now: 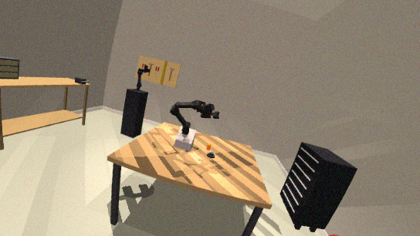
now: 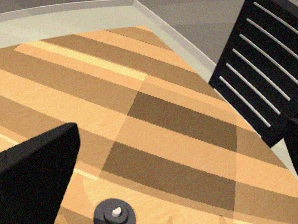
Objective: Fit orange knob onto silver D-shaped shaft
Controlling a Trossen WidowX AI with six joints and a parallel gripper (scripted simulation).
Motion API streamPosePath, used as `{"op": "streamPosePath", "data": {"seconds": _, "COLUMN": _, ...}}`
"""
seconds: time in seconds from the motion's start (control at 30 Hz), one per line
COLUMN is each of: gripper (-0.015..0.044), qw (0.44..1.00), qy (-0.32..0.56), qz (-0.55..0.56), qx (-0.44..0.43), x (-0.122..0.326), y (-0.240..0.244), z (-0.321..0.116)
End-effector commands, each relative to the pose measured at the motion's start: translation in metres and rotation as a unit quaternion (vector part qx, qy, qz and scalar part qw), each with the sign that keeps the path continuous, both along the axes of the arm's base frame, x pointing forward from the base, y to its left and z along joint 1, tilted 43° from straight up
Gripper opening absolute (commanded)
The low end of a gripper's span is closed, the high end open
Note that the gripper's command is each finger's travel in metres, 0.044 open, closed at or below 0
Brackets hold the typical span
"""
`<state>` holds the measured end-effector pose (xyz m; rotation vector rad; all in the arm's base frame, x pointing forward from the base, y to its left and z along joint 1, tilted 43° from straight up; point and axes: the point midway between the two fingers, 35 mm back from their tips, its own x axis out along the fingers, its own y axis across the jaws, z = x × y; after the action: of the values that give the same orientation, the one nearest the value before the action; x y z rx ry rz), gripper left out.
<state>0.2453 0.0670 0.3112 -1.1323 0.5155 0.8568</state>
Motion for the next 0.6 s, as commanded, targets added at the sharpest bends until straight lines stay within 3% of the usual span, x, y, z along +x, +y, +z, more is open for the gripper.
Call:
{"op": "streamPosePath", "data": {"seconds": 0.0, "gripper": 0.044, "qw": 0.994, "qy": 0.098, "qz": -0.045, "qx": -0.034, "x": 0.037, "y": 0.01, "z": -0.059}}
{"op": "streamPosePath", "data": {"seconds": 0.17, "gripper": 0.044, "qw": 0.972, "qy": 0.188, "qz": -0.099, "qx": -0.096, "x": 0.065, "y": 0.022, "z": -0.132}}
{"op": "streamPosePath", "data": {"seconds": 0.33, "gripper": 0.044, "qw": 0.94, "qy": 0.271, "qz": -0.101, "qx": -0.179, "x": 0.061, "y": 0.035, "z": -0.21}}
{"op": "streamPosePath", "data": {"seconds": 0.57, "gripper": 0.044, "qw": 0.89, "qy": 0.298, "qz": -0.17, "qx": -0.3, "x": 0.056, "y": 0.038, "z": -0.295}}
